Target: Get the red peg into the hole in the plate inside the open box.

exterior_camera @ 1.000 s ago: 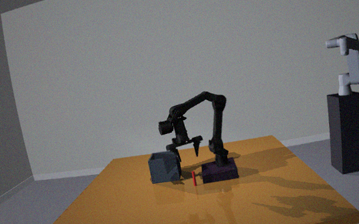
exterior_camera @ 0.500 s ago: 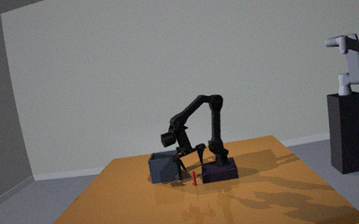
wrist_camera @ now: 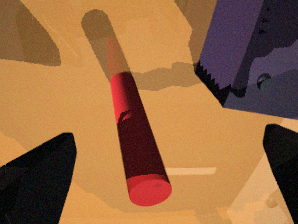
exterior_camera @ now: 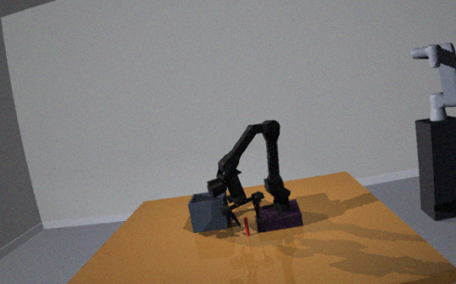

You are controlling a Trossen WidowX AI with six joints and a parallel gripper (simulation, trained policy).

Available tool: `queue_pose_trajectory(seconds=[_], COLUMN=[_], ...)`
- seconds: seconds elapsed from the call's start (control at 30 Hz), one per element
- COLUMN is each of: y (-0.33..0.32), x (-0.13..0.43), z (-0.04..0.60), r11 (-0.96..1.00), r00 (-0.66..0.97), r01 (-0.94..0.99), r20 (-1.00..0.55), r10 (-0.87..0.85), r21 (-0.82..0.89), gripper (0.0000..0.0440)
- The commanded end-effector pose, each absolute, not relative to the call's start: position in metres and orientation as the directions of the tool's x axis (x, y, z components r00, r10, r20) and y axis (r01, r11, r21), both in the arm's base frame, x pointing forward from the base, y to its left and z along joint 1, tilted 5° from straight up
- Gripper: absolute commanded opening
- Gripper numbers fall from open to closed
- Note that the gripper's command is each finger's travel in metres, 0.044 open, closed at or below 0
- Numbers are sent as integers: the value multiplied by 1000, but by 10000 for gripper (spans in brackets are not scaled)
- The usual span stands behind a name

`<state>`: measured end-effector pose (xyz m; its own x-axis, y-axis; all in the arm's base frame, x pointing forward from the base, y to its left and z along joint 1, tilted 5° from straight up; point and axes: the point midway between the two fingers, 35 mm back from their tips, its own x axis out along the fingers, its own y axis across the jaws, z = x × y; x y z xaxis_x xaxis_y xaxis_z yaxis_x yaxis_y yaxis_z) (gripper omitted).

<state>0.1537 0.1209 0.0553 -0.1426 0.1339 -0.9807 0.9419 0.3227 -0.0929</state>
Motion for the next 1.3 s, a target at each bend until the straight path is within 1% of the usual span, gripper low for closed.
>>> queue_pose_trajectory(seconds=[0.0,0.37,0.43,0.47,0.93,1.27], y=[122,128,130,130,144,141], x=[156,165,166,166,181,195], z=[48,36,36,37,77,120], r11=[317,351,361,365,347,357], r00=[-136,-126,-123,-125,-15,85], r01=[944,934,930,929,934,910], r20=[-982,-982,-982,-981,-959,-940], r10=[131,140,145,148,282,332], r21=[-88,-70,-64,-63,87,209], gripper=[345,63,19,5,0,0])
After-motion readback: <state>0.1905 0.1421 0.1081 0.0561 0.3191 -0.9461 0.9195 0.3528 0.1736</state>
